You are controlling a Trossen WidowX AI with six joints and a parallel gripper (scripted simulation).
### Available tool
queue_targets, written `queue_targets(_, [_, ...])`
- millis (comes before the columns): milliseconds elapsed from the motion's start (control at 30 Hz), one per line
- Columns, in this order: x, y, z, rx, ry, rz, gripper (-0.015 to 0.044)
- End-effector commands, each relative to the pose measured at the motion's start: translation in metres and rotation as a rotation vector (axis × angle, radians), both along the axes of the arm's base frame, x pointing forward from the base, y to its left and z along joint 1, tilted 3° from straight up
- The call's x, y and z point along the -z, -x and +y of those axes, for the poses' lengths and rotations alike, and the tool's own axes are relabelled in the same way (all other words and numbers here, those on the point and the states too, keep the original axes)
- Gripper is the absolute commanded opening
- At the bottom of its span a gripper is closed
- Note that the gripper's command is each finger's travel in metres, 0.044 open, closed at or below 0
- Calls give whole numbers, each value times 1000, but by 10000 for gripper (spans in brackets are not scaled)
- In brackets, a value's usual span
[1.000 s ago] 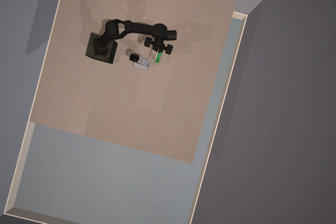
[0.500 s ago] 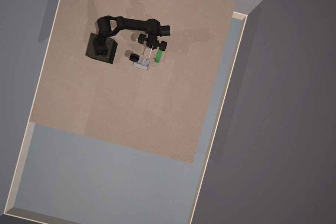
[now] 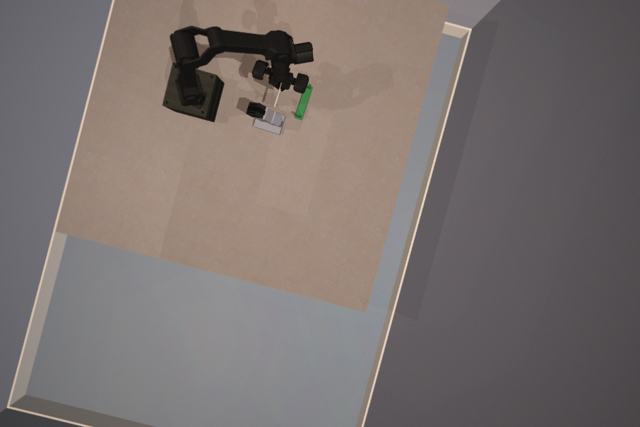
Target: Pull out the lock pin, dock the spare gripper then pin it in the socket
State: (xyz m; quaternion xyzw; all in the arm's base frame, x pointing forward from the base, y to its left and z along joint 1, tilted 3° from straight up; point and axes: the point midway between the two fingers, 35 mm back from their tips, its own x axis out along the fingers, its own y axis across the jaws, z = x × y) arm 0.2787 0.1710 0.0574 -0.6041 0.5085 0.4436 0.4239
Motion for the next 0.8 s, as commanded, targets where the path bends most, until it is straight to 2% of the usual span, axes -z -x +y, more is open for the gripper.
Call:
queue_targets(0, [9, 0, 1, 5, -6, -1, 0])
queue_targets(200, [43, -1, 0, 4, -6, 8, 0])
queue_targets(767, [43, -3, -10, 5, -7, 10, 0])
